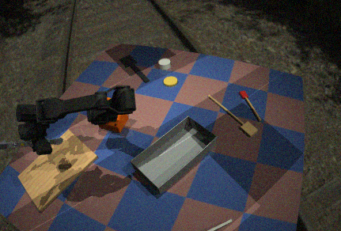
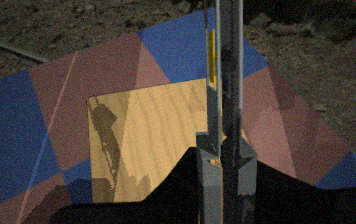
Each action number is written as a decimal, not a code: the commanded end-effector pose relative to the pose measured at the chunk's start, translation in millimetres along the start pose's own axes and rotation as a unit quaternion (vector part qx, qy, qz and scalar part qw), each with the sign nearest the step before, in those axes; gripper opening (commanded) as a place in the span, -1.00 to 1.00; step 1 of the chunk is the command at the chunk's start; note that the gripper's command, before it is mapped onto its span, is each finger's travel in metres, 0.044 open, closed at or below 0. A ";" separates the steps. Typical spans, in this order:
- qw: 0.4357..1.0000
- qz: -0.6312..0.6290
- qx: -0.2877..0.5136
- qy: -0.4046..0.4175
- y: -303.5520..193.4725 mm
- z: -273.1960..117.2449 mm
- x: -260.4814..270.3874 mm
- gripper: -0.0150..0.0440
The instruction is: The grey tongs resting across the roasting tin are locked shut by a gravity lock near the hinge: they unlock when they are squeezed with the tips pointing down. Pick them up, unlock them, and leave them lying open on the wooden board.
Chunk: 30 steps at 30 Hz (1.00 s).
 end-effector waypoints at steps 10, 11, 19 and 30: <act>0.995 -0.019 0.101 -0.009 9.6 4.3 4.3 -1.00; 0.994 -0.020 0.109 -0.009 10.0 4.5 4.7 -1.00; 0.984 -0.032 0.176 -0.003 12.5 5.9 8.3 -1.00; 0.962 -0.050 0.268 0.017 15.5 5.5 15.0 -1.00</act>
Point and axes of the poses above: the point midway between the two fingers, 35 mm back from their tips, its own z axis out along the fingers, its own x axis across the jaws, y = z × x, the point moved 5 cm from there along -z, back along the fingers, and after that the axes turned 9 degrees about z, right-handed, at the moved point
